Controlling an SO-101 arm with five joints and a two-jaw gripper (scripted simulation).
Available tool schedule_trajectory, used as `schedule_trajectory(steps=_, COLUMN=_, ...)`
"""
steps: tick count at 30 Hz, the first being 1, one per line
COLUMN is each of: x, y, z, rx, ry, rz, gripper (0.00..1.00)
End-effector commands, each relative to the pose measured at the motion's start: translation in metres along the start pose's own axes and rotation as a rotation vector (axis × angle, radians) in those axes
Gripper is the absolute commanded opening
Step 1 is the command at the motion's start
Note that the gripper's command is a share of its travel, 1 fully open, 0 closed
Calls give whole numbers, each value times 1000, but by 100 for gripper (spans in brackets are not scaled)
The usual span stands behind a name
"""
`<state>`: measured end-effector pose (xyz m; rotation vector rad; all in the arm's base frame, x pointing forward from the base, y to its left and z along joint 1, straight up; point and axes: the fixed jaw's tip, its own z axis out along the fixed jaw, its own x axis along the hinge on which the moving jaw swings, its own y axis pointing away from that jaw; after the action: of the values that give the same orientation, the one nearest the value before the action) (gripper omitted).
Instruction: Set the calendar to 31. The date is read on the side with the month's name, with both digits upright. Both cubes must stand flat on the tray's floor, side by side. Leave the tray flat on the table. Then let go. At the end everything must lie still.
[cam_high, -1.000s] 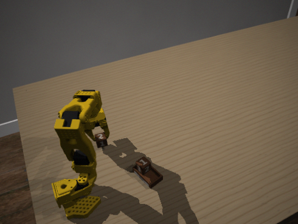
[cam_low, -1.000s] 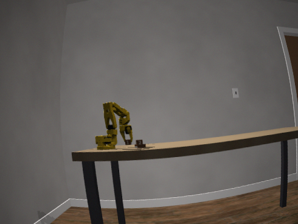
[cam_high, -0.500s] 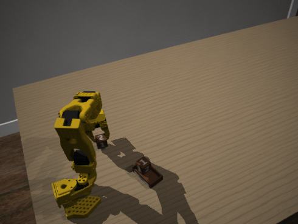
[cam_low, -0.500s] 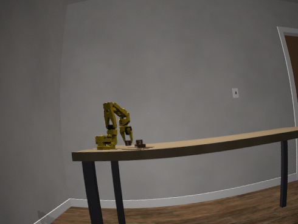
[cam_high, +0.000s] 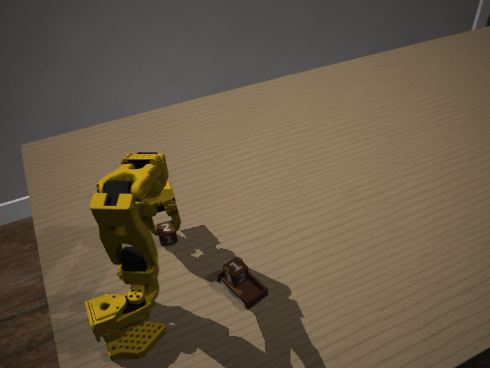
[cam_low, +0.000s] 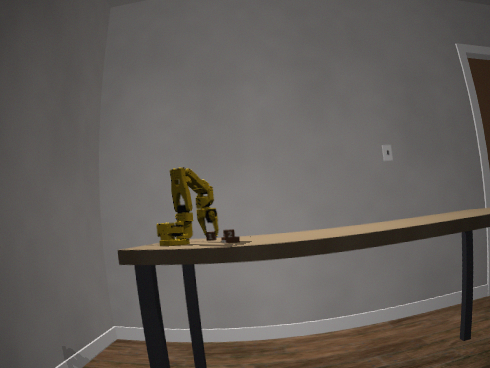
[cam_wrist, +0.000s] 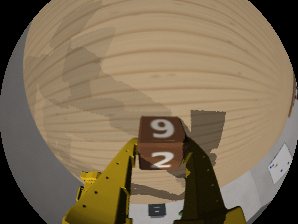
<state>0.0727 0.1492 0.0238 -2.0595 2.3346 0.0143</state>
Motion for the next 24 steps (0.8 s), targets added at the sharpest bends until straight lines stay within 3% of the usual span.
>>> schedule_trajectory(steps=1, x=-4, y=0, z=0, rx=7, ry=-22, rz=-20, gripper=0)
schedule_trajectory(steps=24, x=-4, y=0, z=3, rx=7, ry=-22, rz=-20, gripper=0)
